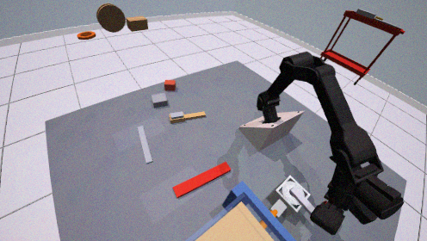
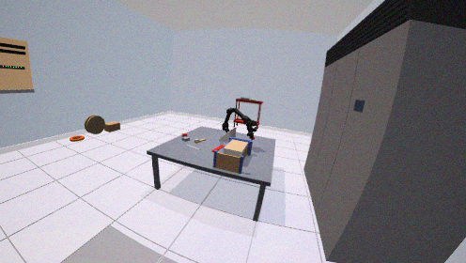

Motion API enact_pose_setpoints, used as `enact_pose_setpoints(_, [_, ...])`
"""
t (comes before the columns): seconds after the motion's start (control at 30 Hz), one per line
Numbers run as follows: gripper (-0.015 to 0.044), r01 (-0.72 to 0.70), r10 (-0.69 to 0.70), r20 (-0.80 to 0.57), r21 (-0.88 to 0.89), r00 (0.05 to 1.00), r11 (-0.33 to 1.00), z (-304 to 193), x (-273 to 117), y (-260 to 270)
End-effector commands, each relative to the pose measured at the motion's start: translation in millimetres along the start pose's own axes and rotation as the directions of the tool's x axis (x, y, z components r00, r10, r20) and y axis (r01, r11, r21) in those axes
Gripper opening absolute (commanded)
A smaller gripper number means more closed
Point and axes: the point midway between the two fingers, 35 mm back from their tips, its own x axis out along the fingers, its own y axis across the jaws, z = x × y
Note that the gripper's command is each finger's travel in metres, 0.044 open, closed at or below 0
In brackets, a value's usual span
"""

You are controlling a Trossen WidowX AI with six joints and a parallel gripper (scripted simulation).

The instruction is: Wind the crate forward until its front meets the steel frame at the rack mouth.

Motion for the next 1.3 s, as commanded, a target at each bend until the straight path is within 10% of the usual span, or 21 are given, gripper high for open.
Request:
enact_pose_setpoints(0.0, [0.0000, -0.028, 0.028, -0.012, -0.010, 1.000, 1.000, -2.9, 1.1, 17.8])
enact_pose_setpoints(1.27, [0.0000, -0.032, 0.032, -0.012, -0.011, 0.999, 0.999, -16.5, -6.0, 58.0])
